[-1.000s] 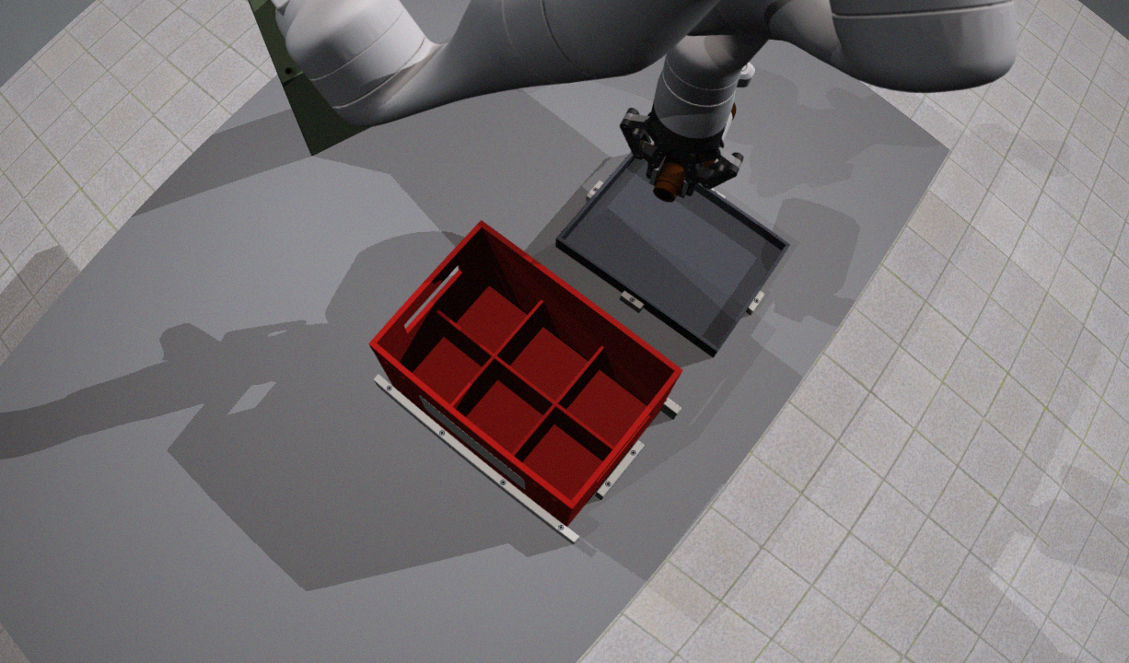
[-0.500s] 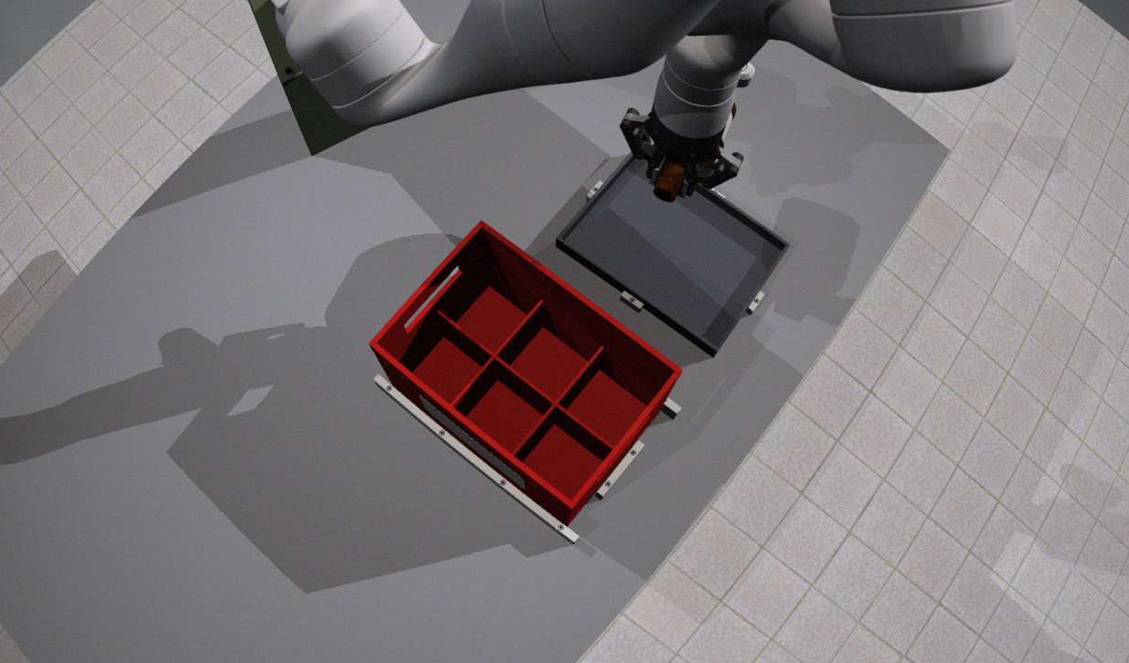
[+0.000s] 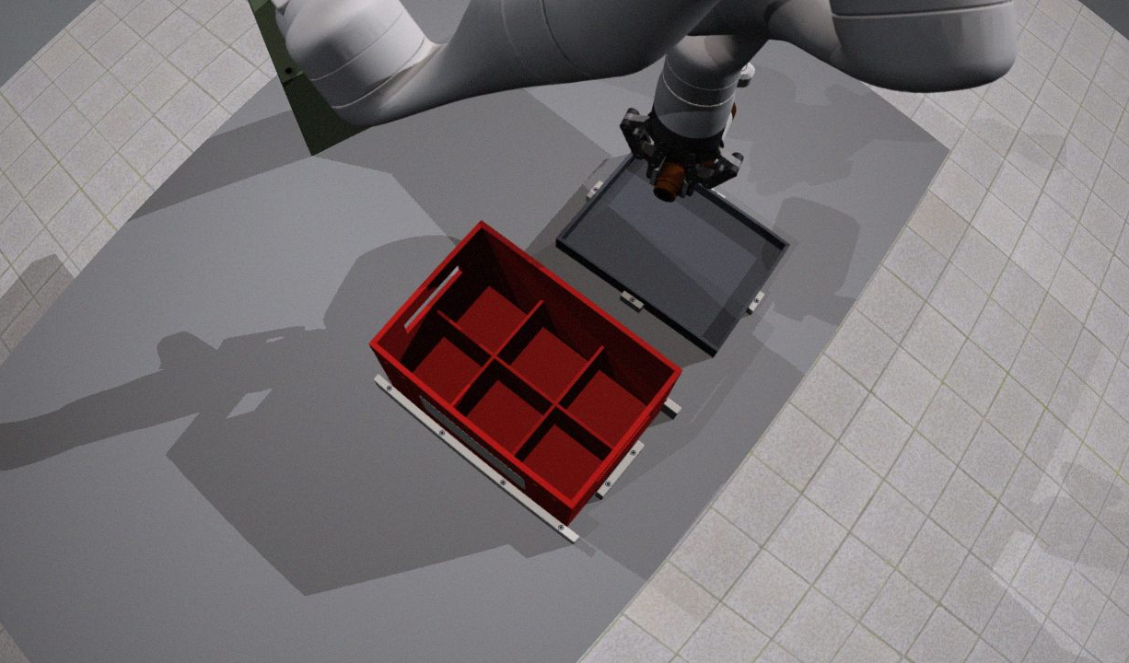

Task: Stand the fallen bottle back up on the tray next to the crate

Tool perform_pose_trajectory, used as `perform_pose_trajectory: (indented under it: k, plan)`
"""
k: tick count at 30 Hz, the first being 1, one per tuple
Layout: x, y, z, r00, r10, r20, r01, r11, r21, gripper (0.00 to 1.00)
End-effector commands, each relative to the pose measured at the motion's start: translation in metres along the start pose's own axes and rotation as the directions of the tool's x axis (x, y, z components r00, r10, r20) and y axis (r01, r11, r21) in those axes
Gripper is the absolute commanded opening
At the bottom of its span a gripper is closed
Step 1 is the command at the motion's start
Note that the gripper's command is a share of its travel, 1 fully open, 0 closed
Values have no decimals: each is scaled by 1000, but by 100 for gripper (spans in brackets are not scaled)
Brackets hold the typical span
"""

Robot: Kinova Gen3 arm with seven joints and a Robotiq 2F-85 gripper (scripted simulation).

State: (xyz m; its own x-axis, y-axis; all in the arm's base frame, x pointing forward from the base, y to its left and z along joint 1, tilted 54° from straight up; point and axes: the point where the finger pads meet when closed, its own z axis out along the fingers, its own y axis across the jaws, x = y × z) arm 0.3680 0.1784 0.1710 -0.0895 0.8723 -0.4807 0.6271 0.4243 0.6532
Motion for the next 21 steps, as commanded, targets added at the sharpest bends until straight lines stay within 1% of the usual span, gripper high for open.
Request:
perform_pose_trajectory:
  k: [1,8,15,21]
  plan:
    - [0,0,0,1000,0,-1,0,1000,-1,0]
    - [0,0,0,1000,-5,-1,5,1000,-1,0]
    - [0,0,0,999,-43,-1,43,999,-1,0]
    - [0,0,0,991,-131,-1,131,991,-1,0]
